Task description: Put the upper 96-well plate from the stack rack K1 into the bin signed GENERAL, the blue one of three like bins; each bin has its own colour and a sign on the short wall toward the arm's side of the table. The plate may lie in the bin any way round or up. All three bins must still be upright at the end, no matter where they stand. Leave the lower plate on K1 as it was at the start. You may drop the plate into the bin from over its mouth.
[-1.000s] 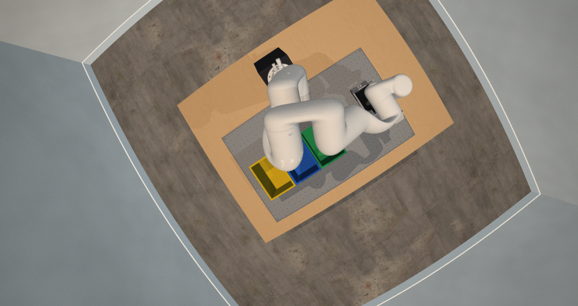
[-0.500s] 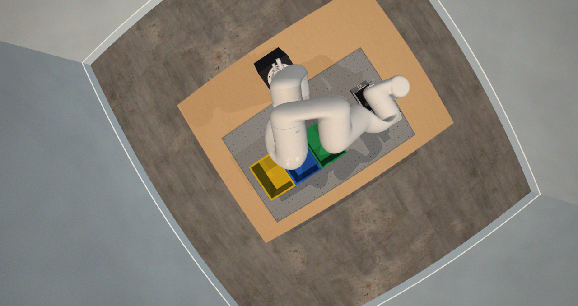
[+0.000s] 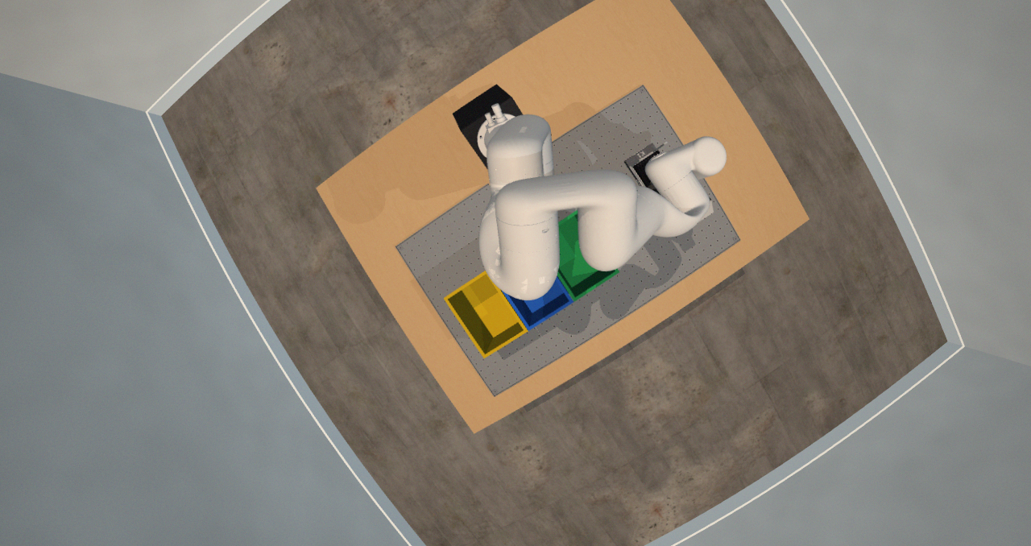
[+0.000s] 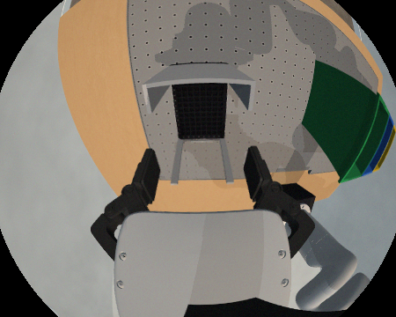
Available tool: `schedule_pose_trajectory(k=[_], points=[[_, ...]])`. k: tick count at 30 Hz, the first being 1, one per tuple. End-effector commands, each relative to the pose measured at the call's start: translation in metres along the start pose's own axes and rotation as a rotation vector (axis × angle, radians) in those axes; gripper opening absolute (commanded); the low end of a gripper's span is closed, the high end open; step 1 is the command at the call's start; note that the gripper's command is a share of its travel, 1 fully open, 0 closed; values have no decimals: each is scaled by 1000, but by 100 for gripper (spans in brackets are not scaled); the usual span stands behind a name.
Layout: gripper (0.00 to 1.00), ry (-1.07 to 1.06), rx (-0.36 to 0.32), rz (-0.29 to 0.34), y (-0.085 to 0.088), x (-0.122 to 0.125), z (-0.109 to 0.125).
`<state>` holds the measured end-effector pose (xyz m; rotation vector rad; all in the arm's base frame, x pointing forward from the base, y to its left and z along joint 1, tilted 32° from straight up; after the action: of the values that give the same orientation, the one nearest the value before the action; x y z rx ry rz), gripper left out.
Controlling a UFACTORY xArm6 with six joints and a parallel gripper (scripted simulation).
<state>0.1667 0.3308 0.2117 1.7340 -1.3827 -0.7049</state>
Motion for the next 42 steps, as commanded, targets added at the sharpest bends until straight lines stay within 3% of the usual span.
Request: schedule_pose_trajectory(k=[1,42], points=[[100,-1,2,-3,-4,-1,-1],[100,-1,2,-3,-66,-1,-1]])
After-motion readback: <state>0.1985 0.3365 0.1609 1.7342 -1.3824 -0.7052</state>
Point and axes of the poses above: the point where the finger pads meet when closed, its own y axis back along the fingers, its own x axis across the jaws, z = x × y, the point moved 3 cm from there along y, back along the fingers, and after that the axes turned 5 degrees about y, right-handed, at the moved point
